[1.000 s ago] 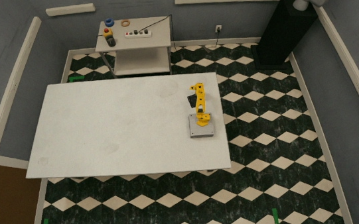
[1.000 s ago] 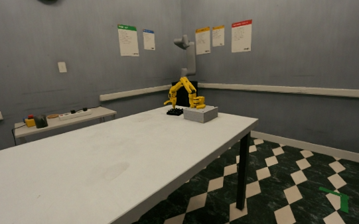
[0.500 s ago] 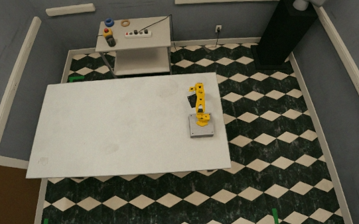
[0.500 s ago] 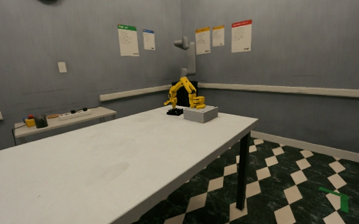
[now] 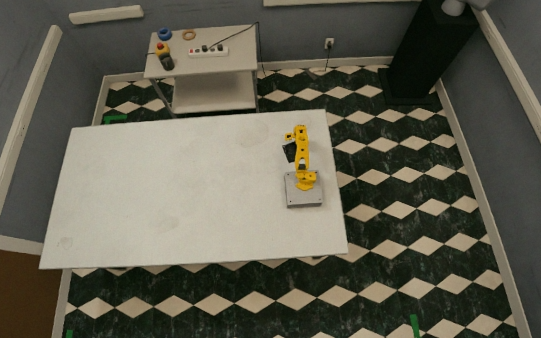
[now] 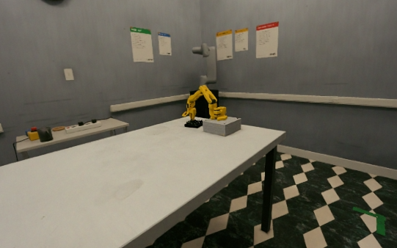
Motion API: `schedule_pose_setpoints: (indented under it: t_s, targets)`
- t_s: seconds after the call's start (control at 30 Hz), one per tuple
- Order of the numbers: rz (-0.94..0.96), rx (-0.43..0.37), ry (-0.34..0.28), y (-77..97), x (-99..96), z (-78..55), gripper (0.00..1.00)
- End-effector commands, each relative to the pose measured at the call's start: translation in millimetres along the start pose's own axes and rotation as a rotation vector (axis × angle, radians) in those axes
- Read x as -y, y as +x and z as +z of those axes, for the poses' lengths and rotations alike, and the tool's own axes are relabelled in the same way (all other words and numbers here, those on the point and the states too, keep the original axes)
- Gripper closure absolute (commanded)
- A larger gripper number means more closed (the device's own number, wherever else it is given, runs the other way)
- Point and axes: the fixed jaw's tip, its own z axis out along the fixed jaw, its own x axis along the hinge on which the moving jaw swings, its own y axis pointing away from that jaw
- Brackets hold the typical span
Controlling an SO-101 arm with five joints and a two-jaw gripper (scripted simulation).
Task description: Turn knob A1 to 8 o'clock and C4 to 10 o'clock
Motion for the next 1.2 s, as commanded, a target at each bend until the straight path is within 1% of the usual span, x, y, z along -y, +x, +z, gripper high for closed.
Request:
schedule_pose_setpoints:
  t_s: [0.0,0.1,0.17,0.67,0.73,1.17]
  targets:
    - [-0.077,0.002,-0.027,-1.8,-3.9,2.8,0.99]
    - [-0.130,0.003,-0.026,-1.5,-3.9,2.8,0.99]
    - [-0.130,0.003,-0.026,-1.5,-3.9,2.8,0.99]
    - [-0.392,0.007,-0.026,0.0,-3.5,2.8,0.99]
    - [-0.392,0.007,-0.026,0.0,-3.5,2.8,0.99]
    - [-0.618,0.009,-0.025,1.1,-2.9,2.8,0.99]
